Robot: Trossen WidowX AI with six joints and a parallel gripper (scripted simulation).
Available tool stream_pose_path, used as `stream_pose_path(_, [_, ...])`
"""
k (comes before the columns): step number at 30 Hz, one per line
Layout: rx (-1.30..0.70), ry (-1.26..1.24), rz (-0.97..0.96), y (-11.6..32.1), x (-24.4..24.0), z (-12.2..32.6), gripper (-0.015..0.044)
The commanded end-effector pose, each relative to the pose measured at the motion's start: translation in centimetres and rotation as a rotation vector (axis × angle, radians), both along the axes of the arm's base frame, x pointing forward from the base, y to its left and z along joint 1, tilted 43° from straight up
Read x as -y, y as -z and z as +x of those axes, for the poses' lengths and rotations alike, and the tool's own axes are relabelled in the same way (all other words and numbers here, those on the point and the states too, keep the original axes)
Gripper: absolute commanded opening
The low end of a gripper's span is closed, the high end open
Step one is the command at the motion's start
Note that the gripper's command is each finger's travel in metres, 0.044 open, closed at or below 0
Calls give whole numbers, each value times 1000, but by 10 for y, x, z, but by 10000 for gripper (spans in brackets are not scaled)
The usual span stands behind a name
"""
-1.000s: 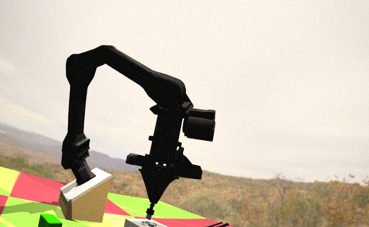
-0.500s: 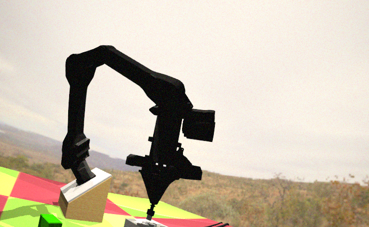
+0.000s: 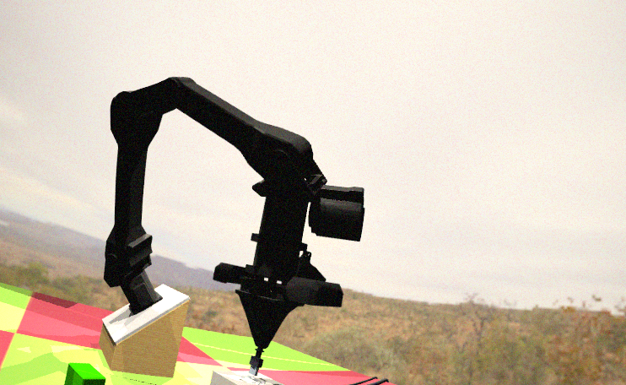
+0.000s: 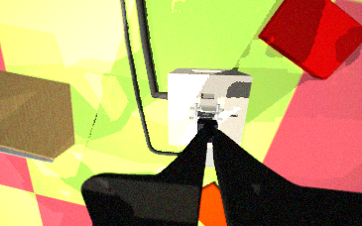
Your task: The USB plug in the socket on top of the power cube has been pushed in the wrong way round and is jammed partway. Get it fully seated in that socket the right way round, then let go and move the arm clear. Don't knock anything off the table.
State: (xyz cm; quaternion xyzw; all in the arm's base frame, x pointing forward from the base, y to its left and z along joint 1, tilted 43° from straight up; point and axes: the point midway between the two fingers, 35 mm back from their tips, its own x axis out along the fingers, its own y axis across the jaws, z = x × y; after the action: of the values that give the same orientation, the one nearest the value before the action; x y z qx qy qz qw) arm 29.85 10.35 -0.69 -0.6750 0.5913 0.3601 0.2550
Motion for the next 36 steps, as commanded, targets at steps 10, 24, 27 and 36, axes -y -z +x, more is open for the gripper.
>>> stream_pose_path(10, [-2, -3, 17, 1, -1, 0, 0])
stream_pose_path(24, [-2, -3, 21, 2, 0, 0, 0])
stream_pose_path(27, [-2, -3, 21, 2, 1, 0, 0])
stream_pose_path(36, [-2, -3, 21, 3, 1, 0, 0])
